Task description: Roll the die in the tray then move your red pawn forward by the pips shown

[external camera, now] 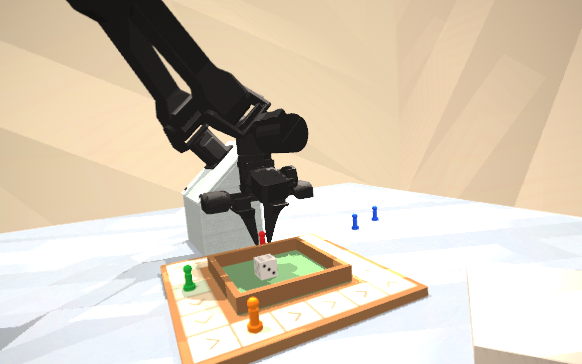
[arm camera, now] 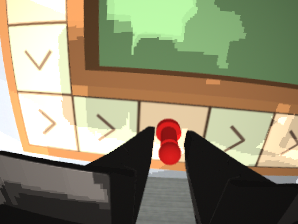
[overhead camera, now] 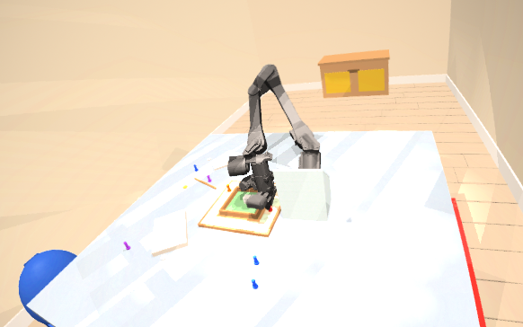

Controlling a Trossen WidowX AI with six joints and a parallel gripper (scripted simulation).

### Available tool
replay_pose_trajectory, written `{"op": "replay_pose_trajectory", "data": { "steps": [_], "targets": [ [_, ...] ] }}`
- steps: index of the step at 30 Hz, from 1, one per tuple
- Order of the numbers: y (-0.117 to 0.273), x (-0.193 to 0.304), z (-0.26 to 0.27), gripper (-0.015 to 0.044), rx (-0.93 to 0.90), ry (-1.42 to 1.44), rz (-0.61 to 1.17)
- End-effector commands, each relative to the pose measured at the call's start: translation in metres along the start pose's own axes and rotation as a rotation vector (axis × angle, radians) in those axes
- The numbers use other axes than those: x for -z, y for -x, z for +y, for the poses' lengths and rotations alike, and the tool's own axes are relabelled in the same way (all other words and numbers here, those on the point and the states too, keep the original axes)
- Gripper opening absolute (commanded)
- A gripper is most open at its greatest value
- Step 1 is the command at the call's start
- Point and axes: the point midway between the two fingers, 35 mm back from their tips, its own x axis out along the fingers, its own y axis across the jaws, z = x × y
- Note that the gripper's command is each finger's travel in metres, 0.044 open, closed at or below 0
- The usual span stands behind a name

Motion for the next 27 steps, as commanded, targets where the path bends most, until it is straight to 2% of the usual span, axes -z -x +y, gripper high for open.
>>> {"op": "replay_pose_trajectory", "data": {
  "steps": [1, 5, 9, 11, 17, 22, 27],
  "targets": [
    [0.0, 0.0, 0.0, 0.0184, 0.0, -0.004, -0.001],
    [0.006, -0.001, 0.001, 0.0289, -0.002, -0.002, 0.001],
    [0.044, -0.002, 0.002, 0.0394, 0.003, 0.007, 0.009],
    [0.051, -0.001, 0.001, 0.044, 0.006, 0.009, 0.01],
    [0.07, -0.004, 0.0, 0.044, 0.003, 0.011, 0.01],
    [0.131, -0.007, -0.021, 0.044, 0.003, 0.026, 0.011],
    [0.133, -0.007, -0.022, 0.044, 0.003, 0.026, 0.011]
  ]
}}
